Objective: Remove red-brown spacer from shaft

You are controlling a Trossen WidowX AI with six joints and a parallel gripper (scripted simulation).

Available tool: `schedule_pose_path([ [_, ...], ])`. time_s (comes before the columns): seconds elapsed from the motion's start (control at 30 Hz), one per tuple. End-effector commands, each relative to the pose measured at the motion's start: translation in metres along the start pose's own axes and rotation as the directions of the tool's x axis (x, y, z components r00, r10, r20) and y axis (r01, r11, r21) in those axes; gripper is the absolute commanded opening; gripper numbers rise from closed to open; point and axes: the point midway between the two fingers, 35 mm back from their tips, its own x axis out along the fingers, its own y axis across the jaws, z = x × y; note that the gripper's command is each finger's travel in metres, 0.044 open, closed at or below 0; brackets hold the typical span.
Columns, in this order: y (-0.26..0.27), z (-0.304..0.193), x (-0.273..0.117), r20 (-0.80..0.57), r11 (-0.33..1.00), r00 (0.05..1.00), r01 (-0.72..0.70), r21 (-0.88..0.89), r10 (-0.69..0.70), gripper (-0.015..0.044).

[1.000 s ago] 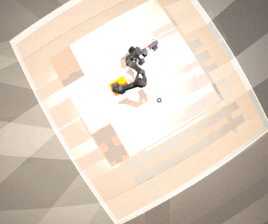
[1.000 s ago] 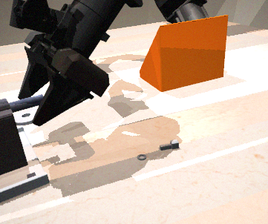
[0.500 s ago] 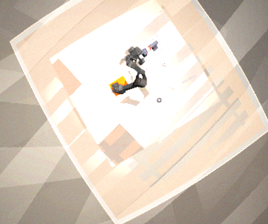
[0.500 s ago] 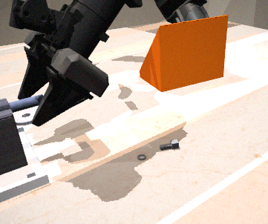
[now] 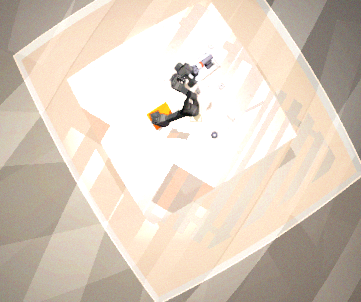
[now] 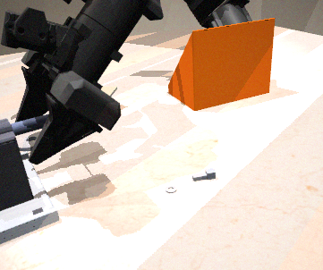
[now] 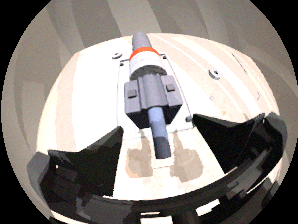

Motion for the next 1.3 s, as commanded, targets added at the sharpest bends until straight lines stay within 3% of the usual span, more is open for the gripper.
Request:
schedule_pose_path([
  [0.0, 0.0018, -0.0013, 0.0017, -0.001, 1.0, 1.0, -0.005, -0.009, 0.005, 0.044],
  [0.7, 0.0035, -0.0007, 0.0021, -0.001, 1.0, 1.0, -0.005, -0.008, 0.005, 0.044],
  [1.2, 0.0019, -0.0003, 0.0015, 0.0, 1.0, 1.0, -0.001, -0.003, 0.001, 0.0046],
  [1.27, 0.0019, -0.0003, 0.0015, 0.0, 1.0, 1.0, -0.001, -0.003, 0.001, 0.0033],
])
